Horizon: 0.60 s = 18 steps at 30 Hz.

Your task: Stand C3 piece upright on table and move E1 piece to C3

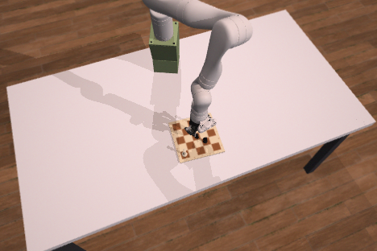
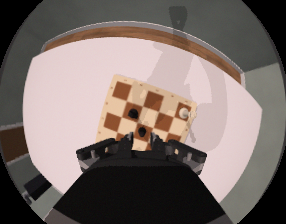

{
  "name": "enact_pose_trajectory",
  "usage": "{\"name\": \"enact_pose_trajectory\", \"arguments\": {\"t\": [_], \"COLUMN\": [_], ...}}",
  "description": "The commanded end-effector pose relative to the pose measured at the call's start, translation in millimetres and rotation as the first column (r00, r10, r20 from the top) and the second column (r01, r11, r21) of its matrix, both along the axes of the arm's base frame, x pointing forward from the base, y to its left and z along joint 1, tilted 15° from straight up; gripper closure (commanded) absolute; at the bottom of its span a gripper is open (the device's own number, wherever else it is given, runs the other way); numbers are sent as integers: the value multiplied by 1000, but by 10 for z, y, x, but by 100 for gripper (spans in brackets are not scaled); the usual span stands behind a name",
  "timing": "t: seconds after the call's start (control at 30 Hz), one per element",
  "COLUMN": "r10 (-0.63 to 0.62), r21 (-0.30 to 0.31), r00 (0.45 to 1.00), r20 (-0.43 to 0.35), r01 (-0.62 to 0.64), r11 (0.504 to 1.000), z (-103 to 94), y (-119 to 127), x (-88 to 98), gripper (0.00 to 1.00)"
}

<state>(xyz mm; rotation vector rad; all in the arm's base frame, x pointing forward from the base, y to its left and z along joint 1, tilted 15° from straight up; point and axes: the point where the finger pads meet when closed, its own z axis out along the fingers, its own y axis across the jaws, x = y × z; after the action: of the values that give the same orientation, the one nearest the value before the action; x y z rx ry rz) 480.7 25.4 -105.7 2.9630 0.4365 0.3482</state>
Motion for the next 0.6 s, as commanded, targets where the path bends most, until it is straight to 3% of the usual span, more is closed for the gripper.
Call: {"name": "enact_pose_trajectory", "arguments": {"t": [0.0,0.57], "r10": [0,0], "r21": [0,0], "r00": [1000,1000], "r20": [1,1], "r01": [0,0], "r11": [1000,1000], "z": [-3,-242], "y": [1,-21], "x": [6,67], "gripper": [66,66]}}
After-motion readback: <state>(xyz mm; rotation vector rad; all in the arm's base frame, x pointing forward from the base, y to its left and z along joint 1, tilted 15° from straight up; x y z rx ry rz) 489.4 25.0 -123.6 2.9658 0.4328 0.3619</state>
